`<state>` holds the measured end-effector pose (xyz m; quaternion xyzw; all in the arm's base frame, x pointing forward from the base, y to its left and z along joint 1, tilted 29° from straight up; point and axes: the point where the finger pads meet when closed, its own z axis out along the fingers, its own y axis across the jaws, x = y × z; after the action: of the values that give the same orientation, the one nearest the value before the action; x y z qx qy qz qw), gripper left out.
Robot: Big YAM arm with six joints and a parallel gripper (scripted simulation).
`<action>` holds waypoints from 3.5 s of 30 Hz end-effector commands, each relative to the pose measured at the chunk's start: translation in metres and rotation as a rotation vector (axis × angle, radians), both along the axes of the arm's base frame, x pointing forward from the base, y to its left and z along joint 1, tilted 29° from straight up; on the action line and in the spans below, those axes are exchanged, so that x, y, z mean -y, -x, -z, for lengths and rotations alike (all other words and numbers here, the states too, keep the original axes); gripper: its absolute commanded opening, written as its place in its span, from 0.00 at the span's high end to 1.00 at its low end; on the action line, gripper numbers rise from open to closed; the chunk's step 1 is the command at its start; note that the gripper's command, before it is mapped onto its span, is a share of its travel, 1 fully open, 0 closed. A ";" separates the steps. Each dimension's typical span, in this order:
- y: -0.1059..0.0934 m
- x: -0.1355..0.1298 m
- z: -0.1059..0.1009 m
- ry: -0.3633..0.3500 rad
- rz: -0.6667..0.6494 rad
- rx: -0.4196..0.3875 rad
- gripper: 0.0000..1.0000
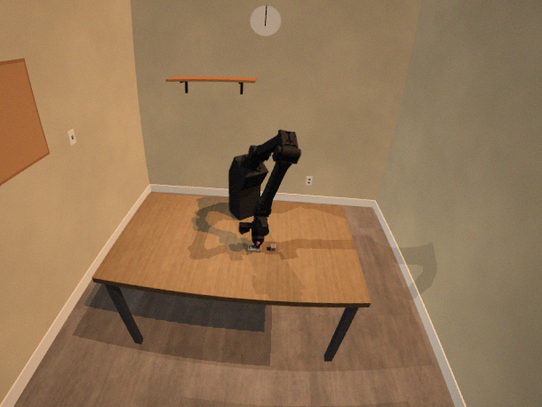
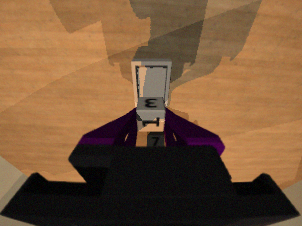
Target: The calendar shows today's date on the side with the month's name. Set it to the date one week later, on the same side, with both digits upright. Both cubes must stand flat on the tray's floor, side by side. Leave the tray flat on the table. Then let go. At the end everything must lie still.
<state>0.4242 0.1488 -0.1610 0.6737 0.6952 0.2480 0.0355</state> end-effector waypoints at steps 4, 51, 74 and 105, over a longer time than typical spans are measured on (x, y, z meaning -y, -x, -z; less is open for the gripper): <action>-0.008 -0.003 -0.008 -0.002 -0.004 0.024 0.74; -0.003 -0.004 0.003 0.002 -0.008 0.009 0.74; -0.007 -0.006 0.009 -0.002 0.000 0.012 0.74; -0.006 -0.006 0.009 -0.001 0.000 0.007 0.74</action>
<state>0.4263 0.1510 -0.1693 0.6731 0.6961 0.2474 0.0355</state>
